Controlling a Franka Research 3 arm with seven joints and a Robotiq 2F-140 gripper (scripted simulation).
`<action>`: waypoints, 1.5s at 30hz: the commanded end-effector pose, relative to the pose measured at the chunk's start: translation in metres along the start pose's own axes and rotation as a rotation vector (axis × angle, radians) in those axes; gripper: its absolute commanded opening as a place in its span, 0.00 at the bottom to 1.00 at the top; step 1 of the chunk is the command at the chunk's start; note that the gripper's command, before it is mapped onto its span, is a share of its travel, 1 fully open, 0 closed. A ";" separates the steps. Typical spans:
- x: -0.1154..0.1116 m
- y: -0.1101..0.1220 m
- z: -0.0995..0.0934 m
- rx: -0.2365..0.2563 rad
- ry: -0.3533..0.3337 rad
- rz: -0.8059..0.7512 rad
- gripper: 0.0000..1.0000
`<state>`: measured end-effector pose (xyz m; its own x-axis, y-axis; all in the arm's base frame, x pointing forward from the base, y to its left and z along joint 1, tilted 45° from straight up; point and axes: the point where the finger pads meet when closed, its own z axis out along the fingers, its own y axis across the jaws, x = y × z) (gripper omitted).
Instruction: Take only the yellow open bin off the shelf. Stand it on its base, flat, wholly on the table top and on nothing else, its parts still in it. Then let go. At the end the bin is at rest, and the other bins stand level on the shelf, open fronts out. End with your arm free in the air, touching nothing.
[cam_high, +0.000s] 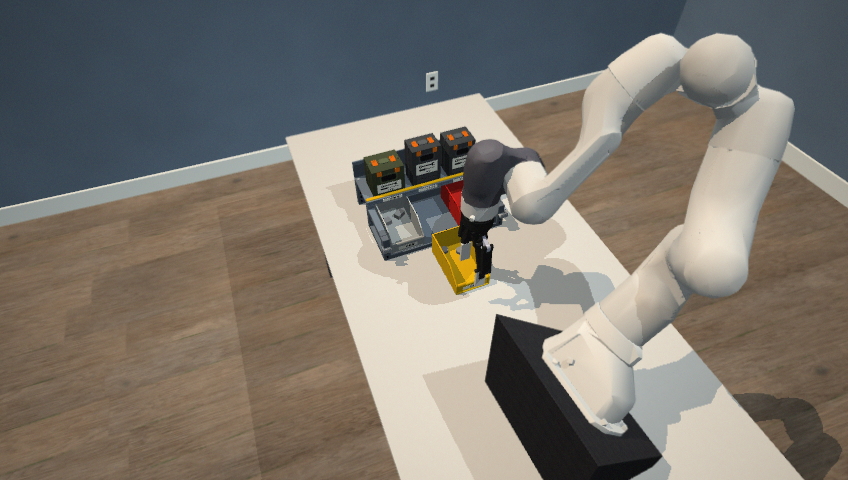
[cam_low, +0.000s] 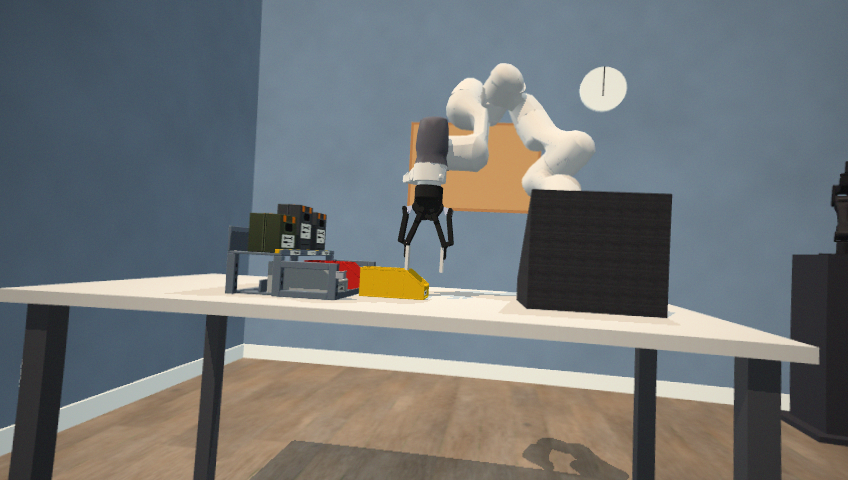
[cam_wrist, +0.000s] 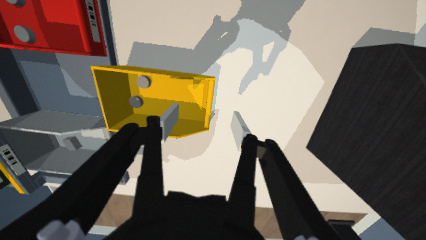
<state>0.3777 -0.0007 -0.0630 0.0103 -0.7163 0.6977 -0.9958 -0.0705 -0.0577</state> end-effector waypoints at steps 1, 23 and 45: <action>0.003 0.003 0.001 -0.009 0.011 -0.014 0.57; 0.003 0.003 -0.062 -0.006 0.007 -0.007 0.57; 0.005 0.005 -0.057 -0.009 0.011 -0.014 0.57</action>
<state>0.3673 0.0371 -0.0174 0.0186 -0.7065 0.7075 -0.9965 -0.0704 -0.0442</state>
